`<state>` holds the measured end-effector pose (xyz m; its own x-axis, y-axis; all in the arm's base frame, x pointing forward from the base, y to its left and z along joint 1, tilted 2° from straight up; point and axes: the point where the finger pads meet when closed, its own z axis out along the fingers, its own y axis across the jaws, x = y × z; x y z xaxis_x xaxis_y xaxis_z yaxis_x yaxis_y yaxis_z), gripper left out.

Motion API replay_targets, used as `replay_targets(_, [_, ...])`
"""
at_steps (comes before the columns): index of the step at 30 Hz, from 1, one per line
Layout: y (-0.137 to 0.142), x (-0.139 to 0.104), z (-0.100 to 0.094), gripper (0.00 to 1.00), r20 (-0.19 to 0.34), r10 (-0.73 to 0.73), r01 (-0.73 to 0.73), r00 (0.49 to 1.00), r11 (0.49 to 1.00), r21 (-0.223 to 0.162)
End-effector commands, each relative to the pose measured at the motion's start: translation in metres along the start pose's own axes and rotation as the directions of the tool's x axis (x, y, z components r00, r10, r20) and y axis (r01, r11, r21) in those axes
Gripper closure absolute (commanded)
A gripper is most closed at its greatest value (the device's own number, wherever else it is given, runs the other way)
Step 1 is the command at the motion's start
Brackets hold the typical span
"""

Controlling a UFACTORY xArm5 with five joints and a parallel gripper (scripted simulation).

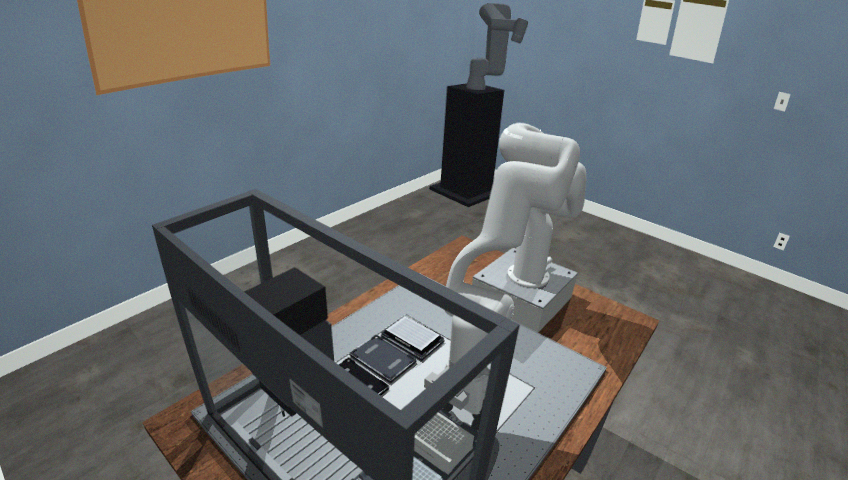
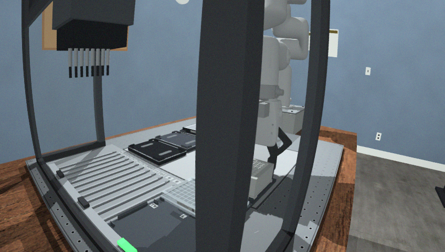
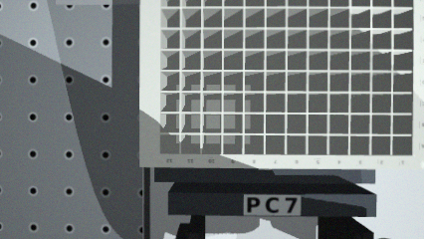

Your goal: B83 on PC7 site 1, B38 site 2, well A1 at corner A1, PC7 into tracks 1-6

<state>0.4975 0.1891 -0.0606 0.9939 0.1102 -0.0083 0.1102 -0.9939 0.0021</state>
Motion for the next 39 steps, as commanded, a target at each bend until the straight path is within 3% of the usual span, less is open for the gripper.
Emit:
replay_targets(1, [-0.0005, 0.0041, -0.0023, 0.19, -0.013, 0.0, 0.0, 1.0, 1.0, -0.024])
replay_targets(39, [-0.0005, 0.0084, -0.0023, 0.19, -0.013, 0.0, 0.0, 1.0, 1.0, -0.024])
